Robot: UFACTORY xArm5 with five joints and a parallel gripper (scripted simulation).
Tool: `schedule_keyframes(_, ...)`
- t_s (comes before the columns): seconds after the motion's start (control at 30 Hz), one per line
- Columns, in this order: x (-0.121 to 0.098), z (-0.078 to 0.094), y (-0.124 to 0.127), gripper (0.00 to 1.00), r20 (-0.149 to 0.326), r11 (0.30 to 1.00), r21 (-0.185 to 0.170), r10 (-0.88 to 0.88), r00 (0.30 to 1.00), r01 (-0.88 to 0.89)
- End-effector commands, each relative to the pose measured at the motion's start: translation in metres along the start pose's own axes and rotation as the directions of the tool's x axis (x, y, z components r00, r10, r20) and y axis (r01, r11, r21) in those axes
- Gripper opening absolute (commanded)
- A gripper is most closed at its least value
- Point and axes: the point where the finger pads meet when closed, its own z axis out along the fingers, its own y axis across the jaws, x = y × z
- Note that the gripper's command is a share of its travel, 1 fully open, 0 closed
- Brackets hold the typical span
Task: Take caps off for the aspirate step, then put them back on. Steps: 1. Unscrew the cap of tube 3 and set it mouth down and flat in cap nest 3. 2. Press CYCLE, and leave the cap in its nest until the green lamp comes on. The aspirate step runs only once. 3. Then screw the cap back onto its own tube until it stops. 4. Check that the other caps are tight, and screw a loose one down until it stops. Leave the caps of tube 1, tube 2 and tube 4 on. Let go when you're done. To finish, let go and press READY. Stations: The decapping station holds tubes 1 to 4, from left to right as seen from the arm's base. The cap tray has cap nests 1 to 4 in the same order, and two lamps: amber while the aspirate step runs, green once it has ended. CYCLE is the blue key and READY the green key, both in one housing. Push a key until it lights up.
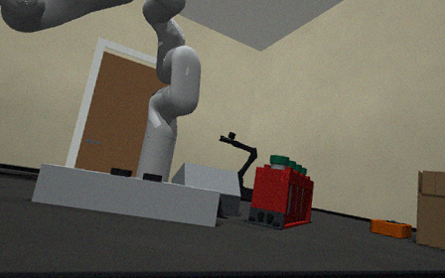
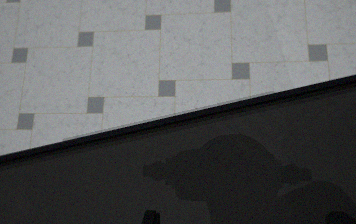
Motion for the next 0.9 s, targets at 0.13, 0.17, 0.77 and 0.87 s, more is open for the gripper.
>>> schedule_keyframes(0.13, 0.0016, -0.0016, -0.0008, 1.0, -0.004, 1.0, 0.002, 0.0, 1.0, 0.0)
schedule_keyframes(0.17, 0.0016, -0.0016, -0.0008, 1.0, -0.004, 1.0, 0.002, 0.0, 1.0, 0.0)
schedule_keyframes(0.77, 0.0016, -0.0016, -0.0008, 0.46, -0.004, 1.0, 0.002, 0.0, 1.0, 0.0)
schedule_keyframes(0.87, 0.0016, -0.0016, -0.0008, 0.46, -0.004, 1.0, 0.002, 0.0, 1.0, 0.0)
